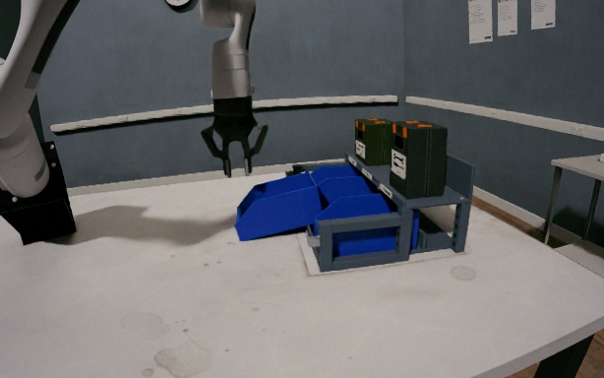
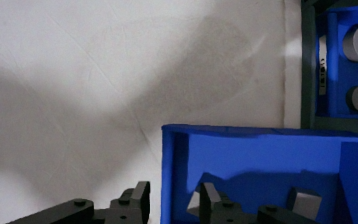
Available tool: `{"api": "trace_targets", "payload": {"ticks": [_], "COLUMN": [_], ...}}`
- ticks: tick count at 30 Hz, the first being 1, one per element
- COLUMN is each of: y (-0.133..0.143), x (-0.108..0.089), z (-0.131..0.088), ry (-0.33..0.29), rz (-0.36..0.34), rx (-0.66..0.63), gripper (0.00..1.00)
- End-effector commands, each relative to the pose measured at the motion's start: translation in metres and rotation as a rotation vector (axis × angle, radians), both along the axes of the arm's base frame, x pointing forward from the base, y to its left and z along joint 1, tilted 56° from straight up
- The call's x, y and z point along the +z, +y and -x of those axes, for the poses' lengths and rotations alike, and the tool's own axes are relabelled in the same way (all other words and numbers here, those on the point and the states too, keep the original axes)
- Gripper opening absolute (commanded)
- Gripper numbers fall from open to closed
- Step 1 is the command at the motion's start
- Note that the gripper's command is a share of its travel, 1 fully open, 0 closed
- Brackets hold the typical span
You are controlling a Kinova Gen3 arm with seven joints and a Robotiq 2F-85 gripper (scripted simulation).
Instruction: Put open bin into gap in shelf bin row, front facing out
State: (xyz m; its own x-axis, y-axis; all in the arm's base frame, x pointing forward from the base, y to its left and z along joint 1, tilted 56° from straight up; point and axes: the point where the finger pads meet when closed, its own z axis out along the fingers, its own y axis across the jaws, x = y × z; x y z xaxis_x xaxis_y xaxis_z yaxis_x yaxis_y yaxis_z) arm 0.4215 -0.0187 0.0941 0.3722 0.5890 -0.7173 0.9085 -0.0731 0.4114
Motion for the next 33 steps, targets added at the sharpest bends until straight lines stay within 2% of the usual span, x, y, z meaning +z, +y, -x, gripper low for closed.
{"api": "trace_targets", "payload": {"ticks": [1, 3, 8, 33], "y": [0.001, 0.001, -0.001, 0.0], "x": [0.0, 0.0, -0.016, -0.01], "z": [0.0, 0.0, 0.021, 0.013], "ry": [0.0, 0.0, 0.0, 0.0], "rz": [0.0, 0.0, 0.0, 0.0], "rx": [0.003, 0.003, 0.003, 0.003], "gripper": [0.39, 0.39, 0.39, 0.39]}}
